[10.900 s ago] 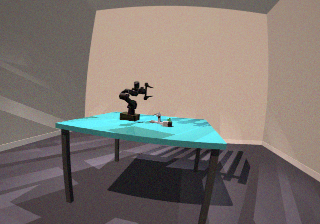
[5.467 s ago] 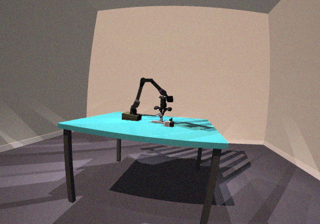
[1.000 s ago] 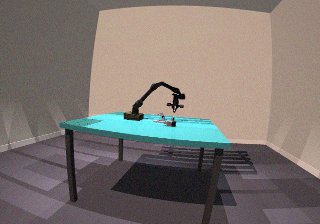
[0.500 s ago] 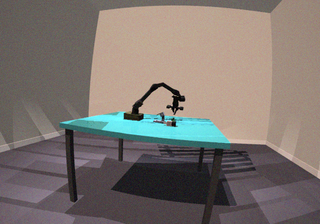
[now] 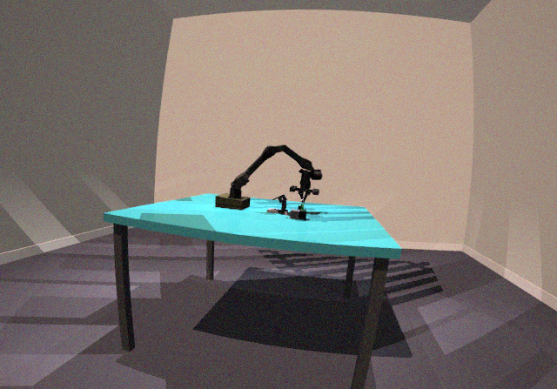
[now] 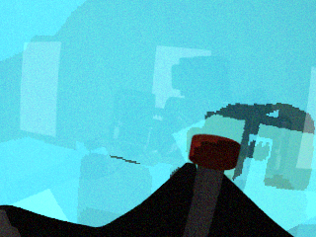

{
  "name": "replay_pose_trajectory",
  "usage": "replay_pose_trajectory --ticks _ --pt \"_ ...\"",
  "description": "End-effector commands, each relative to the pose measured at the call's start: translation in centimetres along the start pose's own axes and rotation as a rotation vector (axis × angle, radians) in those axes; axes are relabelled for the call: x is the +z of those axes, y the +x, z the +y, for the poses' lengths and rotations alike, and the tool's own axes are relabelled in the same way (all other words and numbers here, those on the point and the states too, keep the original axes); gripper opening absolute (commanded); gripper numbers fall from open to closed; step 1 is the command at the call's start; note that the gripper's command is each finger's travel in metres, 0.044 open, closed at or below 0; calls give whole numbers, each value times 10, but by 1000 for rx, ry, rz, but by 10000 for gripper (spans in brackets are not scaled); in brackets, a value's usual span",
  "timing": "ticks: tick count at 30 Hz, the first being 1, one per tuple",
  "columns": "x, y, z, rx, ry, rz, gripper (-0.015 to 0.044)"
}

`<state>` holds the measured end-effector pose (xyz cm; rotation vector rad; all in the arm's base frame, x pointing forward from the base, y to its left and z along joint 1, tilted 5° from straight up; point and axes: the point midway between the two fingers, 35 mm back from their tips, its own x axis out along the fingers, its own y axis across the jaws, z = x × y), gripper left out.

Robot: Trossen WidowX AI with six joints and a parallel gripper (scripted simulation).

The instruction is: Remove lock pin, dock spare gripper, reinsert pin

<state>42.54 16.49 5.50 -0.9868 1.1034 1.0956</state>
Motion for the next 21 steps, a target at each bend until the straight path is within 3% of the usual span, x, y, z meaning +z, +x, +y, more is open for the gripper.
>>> replay_pose_trajectory --ticks 1,21 --pt "-1 7 0 2 -3 1 0" --pt "-4 22 -1 -2 -4 -1 0"
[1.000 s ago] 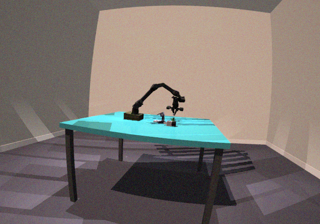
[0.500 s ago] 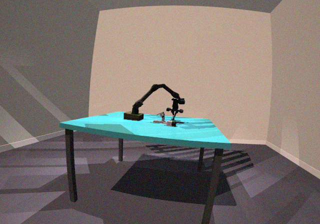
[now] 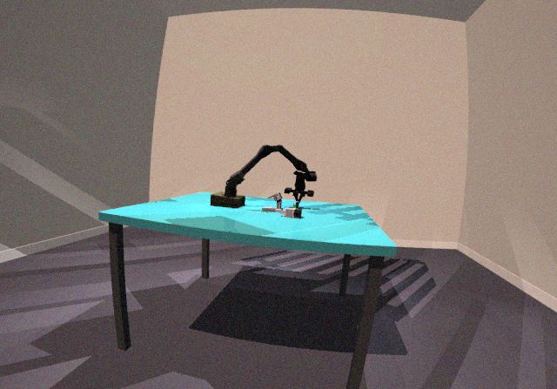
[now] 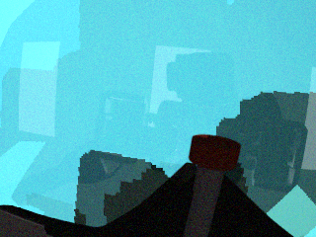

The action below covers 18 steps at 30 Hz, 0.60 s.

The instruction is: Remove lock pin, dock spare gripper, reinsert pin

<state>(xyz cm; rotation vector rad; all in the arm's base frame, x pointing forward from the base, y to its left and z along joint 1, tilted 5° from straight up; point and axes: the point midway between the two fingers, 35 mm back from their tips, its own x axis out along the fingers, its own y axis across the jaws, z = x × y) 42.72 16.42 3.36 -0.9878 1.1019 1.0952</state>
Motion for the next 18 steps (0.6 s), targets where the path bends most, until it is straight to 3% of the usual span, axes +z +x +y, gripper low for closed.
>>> replay_pose_trajectory --ticks 1,8,18 --pt "0 0 0 0 0 0 26" --pt "0 0 0 0 0 0 200" --pt "2 -14 2 10 1 5 200"
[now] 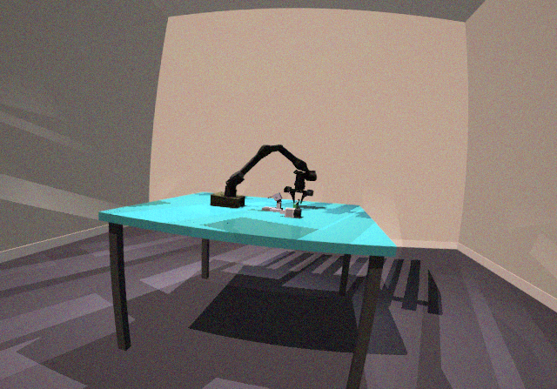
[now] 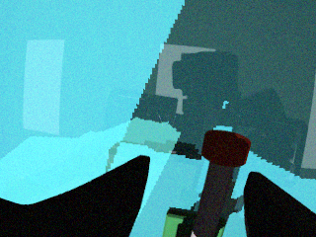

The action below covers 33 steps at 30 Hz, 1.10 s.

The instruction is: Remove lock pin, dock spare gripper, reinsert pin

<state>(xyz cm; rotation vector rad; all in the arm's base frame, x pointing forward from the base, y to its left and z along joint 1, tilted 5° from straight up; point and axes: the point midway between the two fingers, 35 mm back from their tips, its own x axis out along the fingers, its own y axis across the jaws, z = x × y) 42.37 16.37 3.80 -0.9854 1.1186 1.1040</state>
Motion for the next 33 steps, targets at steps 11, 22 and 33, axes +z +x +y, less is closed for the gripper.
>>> replay_pose_trajectory --ticks 11,22,33 --pt "4 -26 5 22 0 12 200" --pt "6 -45 9 44 0 24 200" --pt "9 -66 12 64 -1 35 200"
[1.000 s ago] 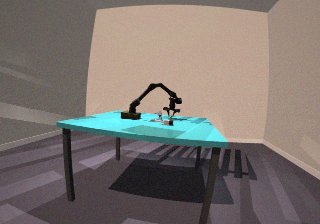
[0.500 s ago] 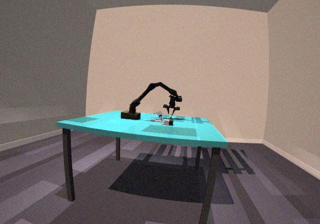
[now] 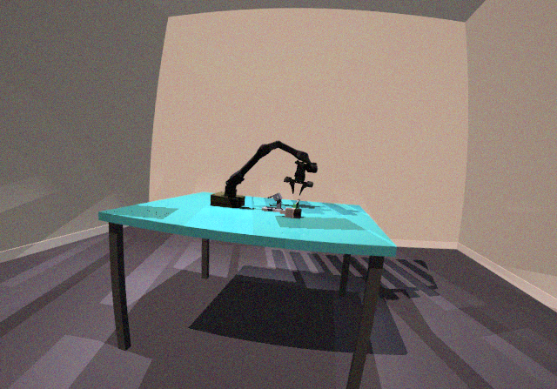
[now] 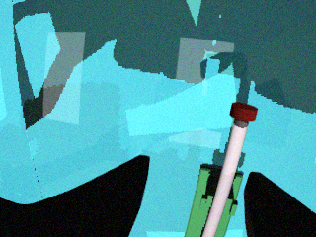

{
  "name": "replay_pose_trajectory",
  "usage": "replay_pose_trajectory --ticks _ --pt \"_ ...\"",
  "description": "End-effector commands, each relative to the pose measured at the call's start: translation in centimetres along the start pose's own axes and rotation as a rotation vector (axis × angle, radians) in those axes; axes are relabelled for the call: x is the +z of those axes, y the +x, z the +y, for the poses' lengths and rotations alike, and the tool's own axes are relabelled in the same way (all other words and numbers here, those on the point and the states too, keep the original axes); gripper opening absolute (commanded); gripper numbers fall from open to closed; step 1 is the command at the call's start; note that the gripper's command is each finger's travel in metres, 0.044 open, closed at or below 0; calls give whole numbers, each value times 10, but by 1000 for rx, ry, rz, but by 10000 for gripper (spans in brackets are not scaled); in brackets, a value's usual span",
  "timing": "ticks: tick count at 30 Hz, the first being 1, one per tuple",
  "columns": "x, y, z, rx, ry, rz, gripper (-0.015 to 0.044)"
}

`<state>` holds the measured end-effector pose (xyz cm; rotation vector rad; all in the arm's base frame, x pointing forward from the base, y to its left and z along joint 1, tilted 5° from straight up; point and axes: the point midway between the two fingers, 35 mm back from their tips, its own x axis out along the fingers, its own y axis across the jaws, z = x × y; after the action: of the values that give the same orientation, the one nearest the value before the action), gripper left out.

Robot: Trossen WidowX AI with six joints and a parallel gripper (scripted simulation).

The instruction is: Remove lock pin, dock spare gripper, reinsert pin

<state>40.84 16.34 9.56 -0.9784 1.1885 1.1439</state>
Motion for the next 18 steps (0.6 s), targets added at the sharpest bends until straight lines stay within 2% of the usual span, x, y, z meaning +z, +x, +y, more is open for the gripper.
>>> replay_pose_trajectory --ticks 1,5,7,11,13,18 --pt "0 0 0 0 0 0 226" --pt "0 0 0 0 0 0 331" --pt "-6 -10 -1 -17 0 4 279" --pt "-43 -62 -3 -113 4 33 180" --pt "-50 -71 -2 -129 5 40 180" --pt "-51 -65 -3 -129 5 40 180"
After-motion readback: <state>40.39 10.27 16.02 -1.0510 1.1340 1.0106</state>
